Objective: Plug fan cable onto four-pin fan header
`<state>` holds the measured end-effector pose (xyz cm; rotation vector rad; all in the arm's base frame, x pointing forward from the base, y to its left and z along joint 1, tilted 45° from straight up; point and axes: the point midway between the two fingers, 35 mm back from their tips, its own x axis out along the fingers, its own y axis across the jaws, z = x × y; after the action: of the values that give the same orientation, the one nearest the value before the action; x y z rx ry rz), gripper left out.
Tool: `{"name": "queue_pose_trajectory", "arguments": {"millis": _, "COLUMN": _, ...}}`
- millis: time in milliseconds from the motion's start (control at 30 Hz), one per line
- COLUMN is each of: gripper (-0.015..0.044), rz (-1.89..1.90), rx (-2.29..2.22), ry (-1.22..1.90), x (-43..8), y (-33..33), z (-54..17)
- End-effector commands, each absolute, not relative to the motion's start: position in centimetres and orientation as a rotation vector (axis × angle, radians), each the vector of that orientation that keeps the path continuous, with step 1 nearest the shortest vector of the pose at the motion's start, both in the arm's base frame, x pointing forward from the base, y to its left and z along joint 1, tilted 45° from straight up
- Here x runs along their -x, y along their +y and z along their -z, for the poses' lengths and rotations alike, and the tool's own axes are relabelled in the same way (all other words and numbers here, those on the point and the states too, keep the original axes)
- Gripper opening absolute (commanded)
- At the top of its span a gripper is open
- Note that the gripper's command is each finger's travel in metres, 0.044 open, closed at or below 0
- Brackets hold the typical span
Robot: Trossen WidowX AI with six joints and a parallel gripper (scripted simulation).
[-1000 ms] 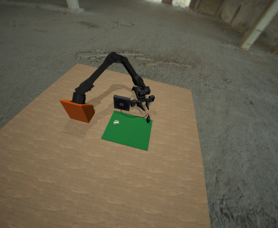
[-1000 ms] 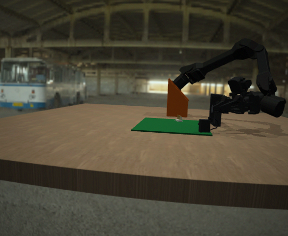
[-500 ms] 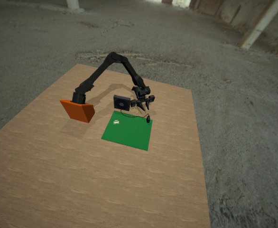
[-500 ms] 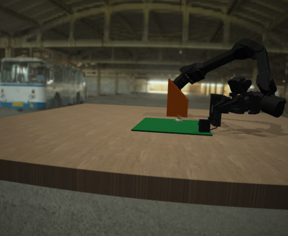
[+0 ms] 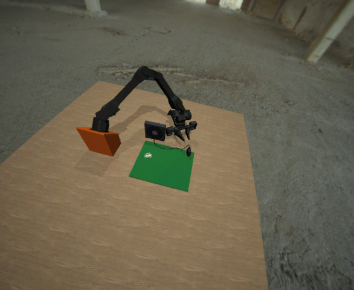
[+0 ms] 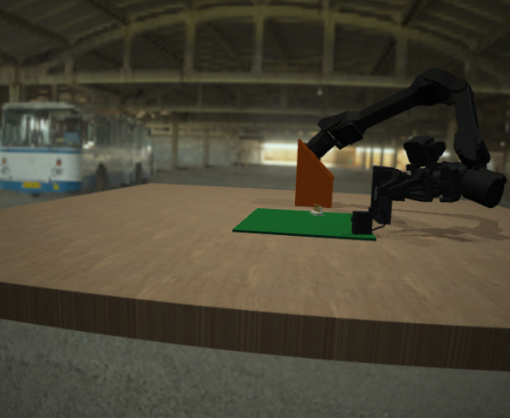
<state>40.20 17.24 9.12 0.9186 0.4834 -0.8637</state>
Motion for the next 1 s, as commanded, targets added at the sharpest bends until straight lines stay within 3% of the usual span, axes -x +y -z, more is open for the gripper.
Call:
{"name": "queue_pose_trajectory", "arguments": {"millis": 0, "gripper": 0.0140, "rz": 0.822, "rx": -0.823, "ry": 0.559, "x": -37.4, "y": 18.6, "z": -11.5}}
{"name": "queue_pose_trajectory", "arguments": {"millis": 67, "gripper": 0.0140, "rz": 0.822, "rx": -0.823, "ry": 0.559, "x": -37.4, "y": 18.6, "z": -11.5}}
{"name": "queue_pose_trajectory", "arguments": {"millis": 100, "gripper": 0.0166, "rz": 0.865, "rx": -0.919, "ry": 0.487, "x": -40.2, "y": 17.2, "z": -9.1}}
{"name": "queue_pose_trajectory", "arguments": {"millis": 467, "gripper": 0.0440, "rz": 0.921, "rx": -0.983, "ry": 0.725, "x": -40.7, "y": 16.2, "z": -6.9}}
{"name": "queue_pose_trajectory", "arguments": {"millis": 967, "gripper": 0.0440, "rz": 0.957, "rx": -1.122, "ry": 1.060, "x": -40.8, "y": 15.3, "z": -5.1}}
